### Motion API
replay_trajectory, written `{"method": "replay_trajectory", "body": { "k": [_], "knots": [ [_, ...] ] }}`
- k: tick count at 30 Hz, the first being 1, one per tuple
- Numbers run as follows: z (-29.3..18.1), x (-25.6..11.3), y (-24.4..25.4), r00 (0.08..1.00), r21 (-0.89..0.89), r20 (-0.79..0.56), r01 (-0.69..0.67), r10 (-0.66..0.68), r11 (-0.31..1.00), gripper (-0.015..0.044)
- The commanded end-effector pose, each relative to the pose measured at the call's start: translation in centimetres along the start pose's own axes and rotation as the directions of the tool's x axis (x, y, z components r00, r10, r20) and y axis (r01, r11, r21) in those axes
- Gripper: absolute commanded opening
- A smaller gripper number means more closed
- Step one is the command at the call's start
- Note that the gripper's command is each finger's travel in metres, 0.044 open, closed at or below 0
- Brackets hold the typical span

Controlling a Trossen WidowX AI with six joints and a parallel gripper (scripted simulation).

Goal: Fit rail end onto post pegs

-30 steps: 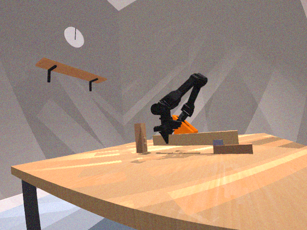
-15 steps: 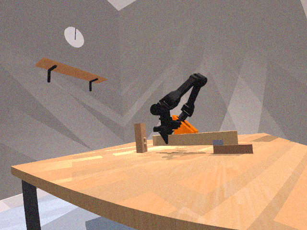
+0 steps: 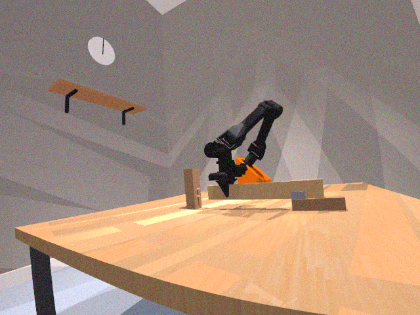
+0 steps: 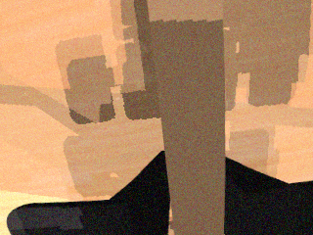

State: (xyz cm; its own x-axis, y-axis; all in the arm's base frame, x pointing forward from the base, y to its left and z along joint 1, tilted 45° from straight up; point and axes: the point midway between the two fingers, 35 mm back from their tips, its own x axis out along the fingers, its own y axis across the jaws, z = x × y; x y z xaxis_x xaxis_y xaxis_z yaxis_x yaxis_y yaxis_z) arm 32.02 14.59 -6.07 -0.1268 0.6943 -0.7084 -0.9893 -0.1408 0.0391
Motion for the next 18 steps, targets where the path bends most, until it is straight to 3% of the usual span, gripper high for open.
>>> {"method": "replay_trajectory", "body": {
  "k": [1,18],
  "knots": [
    [-0.24,-0.29,-0.16,1.0,-0.001,0.001,0.007,-0.007,1.0,0.0],
    [-0.78,-0.34,-0.23,1.0,-0.001,0.001,0.007,-0.007,1.0,0.0]
  ]
}}
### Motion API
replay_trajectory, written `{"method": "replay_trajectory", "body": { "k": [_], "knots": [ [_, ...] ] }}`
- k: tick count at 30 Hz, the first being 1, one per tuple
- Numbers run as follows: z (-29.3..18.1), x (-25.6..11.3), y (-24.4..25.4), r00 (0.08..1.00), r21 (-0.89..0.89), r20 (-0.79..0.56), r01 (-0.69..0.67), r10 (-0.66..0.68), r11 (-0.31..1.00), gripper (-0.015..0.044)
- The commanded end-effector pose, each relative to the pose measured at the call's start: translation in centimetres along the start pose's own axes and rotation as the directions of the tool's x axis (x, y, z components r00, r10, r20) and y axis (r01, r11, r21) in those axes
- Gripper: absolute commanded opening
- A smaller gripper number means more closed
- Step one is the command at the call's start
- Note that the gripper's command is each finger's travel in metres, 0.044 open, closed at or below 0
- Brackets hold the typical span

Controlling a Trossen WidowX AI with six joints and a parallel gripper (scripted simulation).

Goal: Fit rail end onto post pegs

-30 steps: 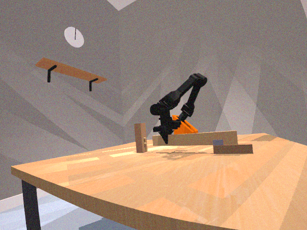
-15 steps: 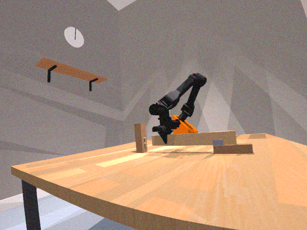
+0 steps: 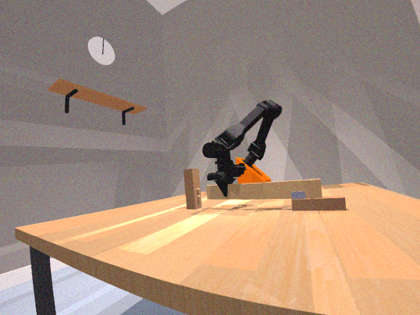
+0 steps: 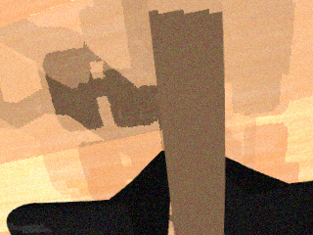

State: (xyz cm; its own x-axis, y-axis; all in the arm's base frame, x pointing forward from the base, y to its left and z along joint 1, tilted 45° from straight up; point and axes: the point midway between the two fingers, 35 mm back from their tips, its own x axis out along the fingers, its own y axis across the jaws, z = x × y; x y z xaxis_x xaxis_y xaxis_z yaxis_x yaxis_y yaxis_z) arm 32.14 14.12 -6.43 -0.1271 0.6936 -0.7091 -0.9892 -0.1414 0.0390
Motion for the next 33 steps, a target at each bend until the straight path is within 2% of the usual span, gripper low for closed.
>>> {"method": "replay_trajectory", "body": {
  "k": [1,33],
  "knots": [
    [-0.2,-0.2,-0.2,1.0,-0.001,0.002,0.007,-0.007,1.0,0.0],
    [-1.2,-0.2,-0.2,1.0,-0.001,0.001,0.007,-0.007,1.0,0.0]
  ]
}}
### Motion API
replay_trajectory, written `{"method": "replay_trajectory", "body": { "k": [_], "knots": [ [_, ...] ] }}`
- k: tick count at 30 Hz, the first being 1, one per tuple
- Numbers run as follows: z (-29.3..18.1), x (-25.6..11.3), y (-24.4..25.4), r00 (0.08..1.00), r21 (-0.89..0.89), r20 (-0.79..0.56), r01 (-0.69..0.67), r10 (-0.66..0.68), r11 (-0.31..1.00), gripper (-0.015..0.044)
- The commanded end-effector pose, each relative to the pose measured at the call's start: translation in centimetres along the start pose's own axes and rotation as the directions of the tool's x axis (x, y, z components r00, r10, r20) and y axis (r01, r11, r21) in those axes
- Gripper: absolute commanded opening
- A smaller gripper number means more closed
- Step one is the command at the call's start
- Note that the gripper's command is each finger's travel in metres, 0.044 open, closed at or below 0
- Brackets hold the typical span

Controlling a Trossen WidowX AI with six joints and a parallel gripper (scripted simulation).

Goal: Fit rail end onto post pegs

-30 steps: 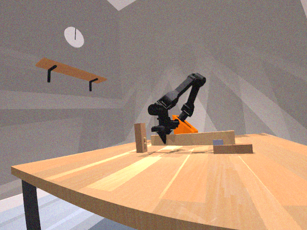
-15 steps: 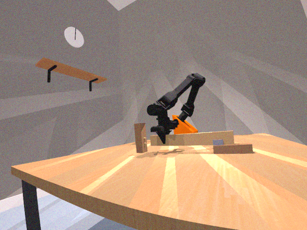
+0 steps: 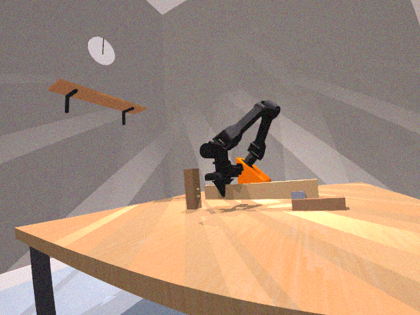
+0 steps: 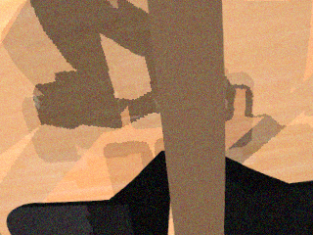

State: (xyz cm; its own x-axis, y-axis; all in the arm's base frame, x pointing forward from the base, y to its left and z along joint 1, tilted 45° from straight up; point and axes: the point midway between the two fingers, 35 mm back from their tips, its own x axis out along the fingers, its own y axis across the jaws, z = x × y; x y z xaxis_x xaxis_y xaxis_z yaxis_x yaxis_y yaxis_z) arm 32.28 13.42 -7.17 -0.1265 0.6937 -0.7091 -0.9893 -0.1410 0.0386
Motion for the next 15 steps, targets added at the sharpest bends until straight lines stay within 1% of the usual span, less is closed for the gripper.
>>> {"method": "replay_trajectory", "body": {
  "k": [1,15],
  "knots": [
    [-0.25,-0.26,-0.13,1.0,-0.001,0.001,0.007,-0.007,1.0,0.0],
    [-0.68,-0.21,-0.11,1.0,-0.001,0.001,0.007,-0.007,1.0,0.0]
  ]
}}
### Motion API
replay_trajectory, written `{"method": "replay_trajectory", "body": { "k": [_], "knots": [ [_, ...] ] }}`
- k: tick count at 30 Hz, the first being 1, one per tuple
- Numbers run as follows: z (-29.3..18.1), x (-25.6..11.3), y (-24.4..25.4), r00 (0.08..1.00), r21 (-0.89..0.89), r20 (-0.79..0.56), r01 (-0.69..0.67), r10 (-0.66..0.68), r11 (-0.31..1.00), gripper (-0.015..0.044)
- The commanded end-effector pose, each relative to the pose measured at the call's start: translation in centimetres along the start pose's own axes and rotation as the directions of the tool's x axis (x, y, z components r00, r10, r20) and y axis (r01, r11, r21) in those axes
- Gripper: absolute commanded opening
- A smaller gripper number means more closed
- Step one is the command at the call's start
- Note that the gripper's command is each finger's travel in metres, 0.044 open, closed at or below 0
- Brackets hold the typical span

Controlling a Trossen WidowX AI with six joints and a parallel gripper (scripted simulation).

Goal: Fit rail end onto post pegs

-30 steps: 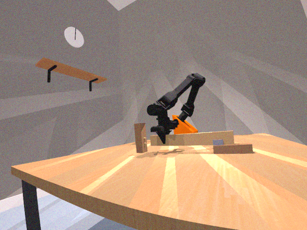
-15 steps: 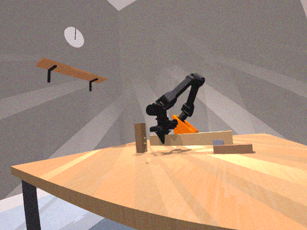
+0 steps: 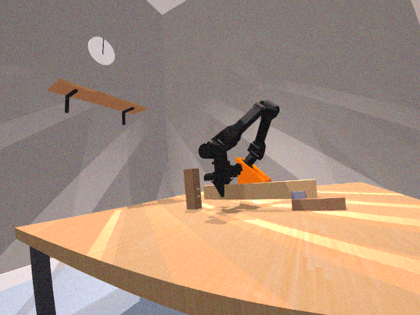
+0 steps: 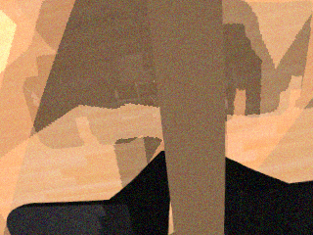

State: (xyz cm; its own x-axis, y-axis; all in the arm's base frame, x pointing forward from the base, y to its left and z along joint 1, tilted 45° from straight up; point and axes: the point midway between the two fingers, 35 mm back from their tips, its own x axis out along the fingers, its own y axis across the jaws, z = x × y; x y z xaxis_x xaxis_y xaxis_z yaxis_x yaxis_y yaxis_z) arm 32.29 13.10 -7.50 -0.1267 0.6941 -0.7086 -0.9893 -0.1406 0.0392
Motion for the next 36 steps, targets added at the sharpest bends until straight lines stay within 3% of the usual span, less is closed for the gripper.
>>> {"method": "replay_trajectory", "body": {
  "k": [1,36],
  "knots": [
    [-0.2,-0.2,-0.1,1.0,-0.001,0.0,0.007,-0.007,1.0,0.0],
    [-1.4,-0.3,-0.1,1.0,-0.001,0.0,0.007,-0.007,1.0,0.0]
  ]
}}
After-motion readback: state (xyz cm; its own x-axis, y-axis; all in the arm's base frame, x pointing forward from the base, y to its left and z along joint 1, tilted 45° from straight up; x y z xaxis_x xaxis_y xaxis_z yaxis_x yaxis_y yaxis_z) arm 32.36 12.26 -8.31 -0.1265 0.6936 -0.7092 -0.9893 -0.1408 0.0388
